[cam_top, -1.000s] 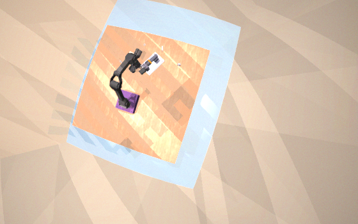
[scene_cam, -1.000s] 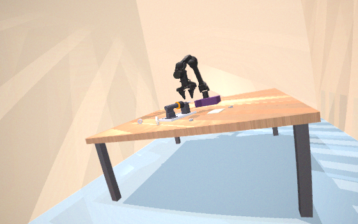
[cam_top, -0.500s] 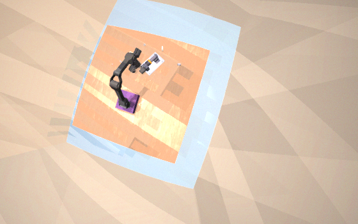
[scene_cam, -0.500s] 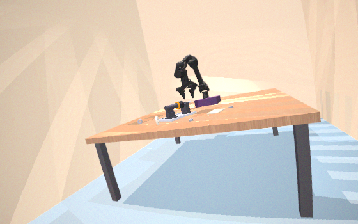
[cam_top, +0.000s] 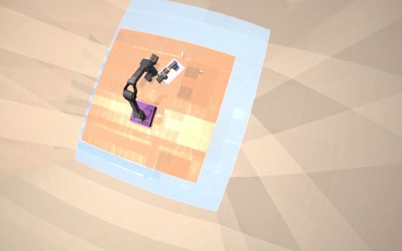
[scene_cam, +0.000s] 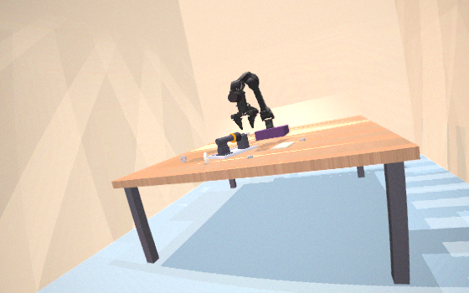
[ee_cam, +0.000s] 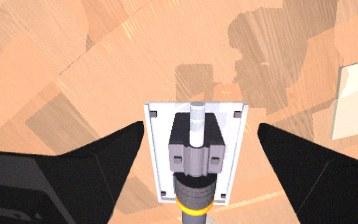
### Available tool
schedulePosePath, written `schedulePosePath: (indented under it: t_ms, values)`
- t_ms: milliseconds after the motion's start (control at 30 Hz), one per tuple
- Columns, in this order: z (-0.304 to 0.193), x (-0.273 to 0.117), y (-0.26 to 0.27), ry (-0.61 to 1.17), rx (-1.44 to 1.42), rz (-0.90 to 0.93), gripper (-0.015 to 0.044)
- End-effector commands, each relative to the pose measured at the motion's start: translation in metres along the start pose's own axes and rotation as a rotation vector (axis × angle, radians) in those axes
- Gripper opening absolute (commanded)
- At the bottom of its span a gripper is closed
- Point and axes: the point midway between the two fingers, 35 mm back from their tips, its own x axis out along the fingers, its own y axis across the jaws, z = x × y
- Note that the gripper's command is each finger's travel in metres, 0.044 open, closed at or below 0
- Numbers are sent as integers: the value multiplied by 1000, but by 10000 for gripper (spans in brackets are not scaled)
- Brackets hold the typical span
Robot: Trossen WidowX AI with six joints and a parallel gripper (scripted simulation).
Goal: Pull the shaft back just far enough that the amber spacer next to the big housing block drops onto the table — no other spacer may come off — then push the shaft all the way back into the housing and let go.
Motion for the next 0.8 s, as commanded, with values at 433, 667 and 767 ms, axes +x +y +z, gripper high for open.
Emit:
schedulePosePath:
  t_ms: [433,667,767]
  values:
    - [2,12,-6,217,-35,26,440]
    - [13,19,-6,493,-17,27,440]
    - [22,20,-4,609,-7,19,440]
